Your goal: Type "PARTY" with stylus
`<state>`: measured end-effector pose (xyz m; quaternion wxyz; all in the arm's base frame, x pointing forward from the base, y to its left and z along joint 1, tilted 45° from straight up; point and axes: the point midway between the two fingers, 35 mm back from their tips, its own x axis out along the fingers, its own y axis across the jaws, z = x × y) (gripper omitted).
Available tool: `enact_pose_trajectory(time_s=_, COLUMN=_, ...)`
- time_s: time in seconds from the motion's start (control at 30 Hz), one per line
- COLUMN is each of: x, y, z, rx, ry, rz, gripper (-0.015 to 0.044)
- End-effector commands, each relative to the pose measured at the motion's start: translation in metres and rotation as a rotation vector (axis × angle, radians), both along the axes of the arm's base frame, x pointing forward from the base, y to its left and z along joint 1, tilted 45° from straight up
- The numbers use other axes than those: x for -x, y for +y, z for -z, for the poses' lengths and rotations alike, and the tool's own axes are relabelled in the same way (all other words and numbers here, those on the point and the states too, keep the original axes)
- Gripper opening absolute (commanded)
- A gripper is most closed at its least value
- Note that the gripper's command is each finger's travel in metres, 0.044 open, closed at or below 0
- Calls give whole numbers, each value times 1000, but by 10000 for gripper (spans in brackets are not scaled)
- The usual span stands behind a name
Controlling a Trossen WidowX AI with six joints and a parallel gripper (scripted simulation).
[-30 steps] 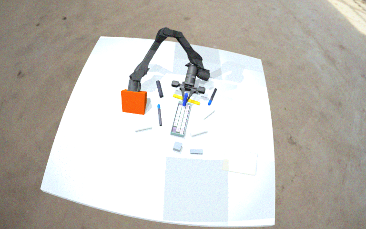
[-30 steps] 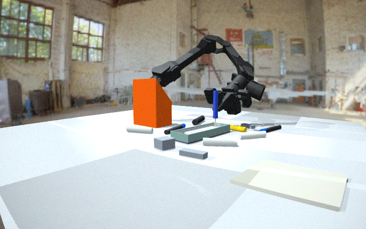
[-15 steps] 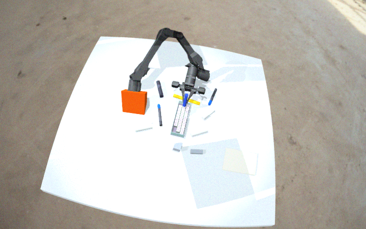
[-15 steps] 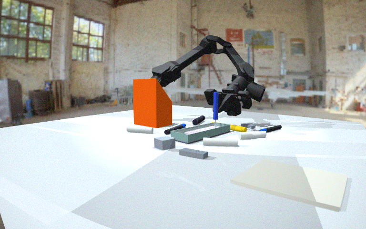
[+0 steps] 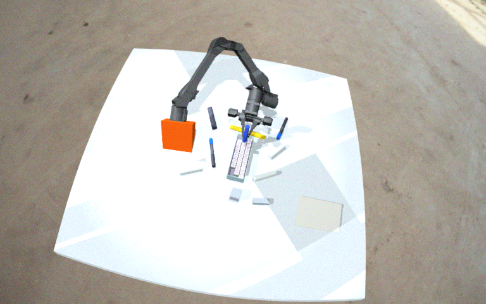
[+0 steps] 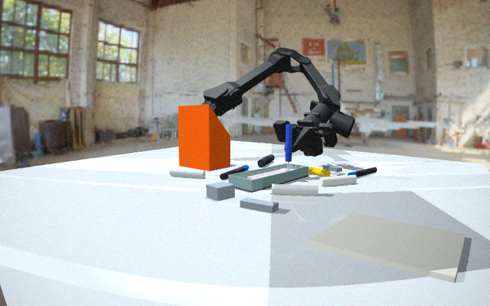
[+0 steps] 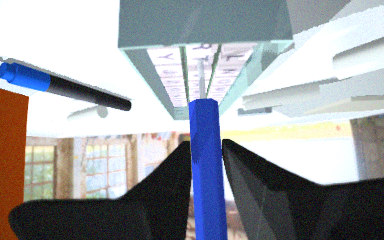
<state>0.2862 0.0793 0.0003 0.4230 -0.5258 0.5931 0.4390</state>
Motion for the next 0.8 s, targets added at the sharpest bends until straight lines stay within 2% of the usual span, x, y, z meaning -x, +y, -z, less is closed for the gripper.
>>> enact_pose_trajectory(time_s=0.0, x=0, y=0, z=0, rx=-4, ry=0, rz=4, gripper=81)
enact_pose_trajectory(time_s=0.57, x=-1, y=-25, z=-25, rx=-4, ry=-6, rz=16, gripper=85)
enact_pose_trajectory(time_s=0.73, x=-1, y=-25, z=-25, rx=-4, ry=-6, rz=16, gripper=51)
enact_pose_trajectory(time_s=0.77, x=0, y=-25, z=-25, rx=-4, ry=-6, rz=15, gripper=25)
